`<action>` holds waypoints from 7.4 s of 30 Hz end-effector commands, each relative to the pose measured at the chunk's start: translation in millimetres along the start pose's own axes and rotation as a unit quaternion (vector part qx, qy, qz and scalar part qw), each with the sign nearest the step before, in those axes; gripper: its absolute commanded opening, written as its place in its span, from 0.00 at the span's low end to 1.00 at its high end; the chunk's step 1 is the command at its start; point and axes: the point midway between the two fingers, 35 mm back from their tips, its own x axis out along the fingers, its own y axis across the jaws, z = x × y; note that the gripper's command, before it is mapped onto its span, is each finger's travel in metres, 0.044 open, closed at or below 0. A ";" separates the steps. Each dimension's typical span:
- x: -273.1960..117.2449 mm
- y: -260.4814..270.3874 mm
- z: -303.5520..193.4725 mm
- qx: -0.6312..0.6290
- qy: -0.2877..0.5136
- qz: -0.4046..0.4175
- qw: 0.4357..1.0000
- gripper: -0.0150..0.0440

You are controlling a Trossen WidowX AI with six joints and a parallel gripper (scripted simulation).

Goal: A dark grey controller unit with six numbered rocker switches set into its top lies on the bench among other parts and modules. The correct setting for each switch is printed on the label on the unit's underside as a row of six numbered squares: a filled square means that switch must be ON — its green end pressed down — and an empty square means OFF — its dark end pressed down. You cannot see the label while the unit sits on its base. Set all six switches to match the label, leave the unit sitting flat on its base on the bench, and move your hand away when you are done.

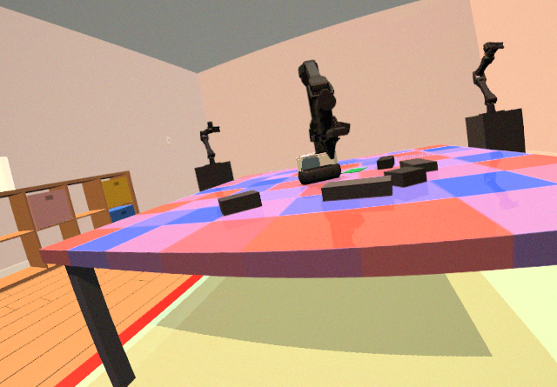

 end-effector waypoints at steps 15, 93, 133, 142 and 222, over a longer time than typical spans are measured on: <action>27.4 2.5 0.0 0.002 0.001 0.004 1.000 0.25; 29.0 23.8 -60.7 0.002 0.004 0.005 1.000 0.25; -19.5 13.2 -49.6 0.008 0.003 0.004 1.000 0.25; -19.5 13.2 -49.6 0.008 0.003 0.004 1.000 0.25; 58.6 57.9 -49.9 0.007 0.004 -0.097 0.995 0.25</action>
